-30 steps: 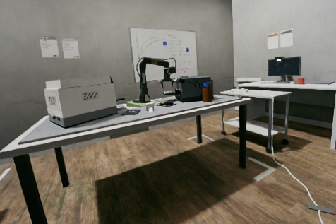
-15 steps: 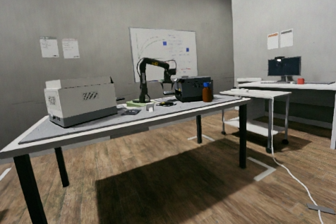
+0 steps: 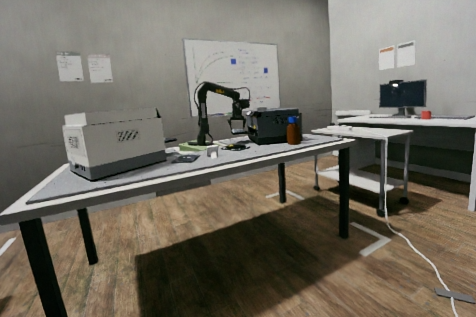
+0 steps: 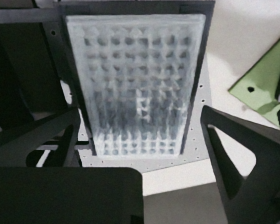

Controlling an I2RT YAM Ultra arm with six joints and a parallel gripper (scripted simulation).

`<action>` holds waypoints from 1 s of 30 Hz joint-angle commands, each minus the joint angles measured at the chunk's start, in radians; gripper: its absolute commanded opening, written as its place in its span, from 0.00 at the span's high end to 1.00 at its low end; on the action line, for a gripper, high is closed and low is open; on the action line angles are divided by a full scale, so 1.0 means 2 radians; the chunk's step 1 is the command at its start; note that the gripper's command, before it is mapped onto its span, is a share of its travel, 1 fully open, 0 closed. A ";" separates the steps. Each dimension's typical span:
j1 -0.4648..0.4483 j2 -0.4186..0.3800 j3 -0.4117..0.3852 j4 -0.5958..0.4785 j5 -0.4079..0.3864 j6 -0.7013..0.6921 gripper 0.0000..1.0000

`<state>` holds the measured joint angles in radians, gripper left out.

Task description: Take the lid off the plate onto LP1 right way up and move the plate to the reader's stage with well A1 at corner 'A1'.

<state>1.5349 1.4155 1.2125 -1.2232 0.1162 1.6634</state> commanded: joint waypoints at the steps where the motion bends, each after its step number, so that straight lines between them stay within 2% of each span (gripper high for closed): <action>1: -0.004 -0.013 -0.012 0.016 0.002 -0.006 0.00; 8: -0.003 -0.009 -0.023 0.028 0.002 -0.008 0.00; 9: -0.002 -0.003 -0.013 0.022 0.000 -0.004 0.00; 13: -0.002 -0.003 -0.013 0.022 0.000 -0.004 0.00; 14: -0.003 -0.008 -0.024 0.029 0.004 -0.008 0.00; 19: -0.005 -0.002 -0.028 0.031 0.004 -0.008 0.00; 22: -0.006 -0.002 -0.028 0.033 0.004 -0.008 0.00; 23: -0.006 -0.001 -0.017 0.035 0.004 -0.008 0.00; 30: -0.006 0.006 -0.036 0.039 0.003 -0.010 0.00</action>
<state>1.5280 1.4155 1.1633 -1.1492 0.1135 1.6543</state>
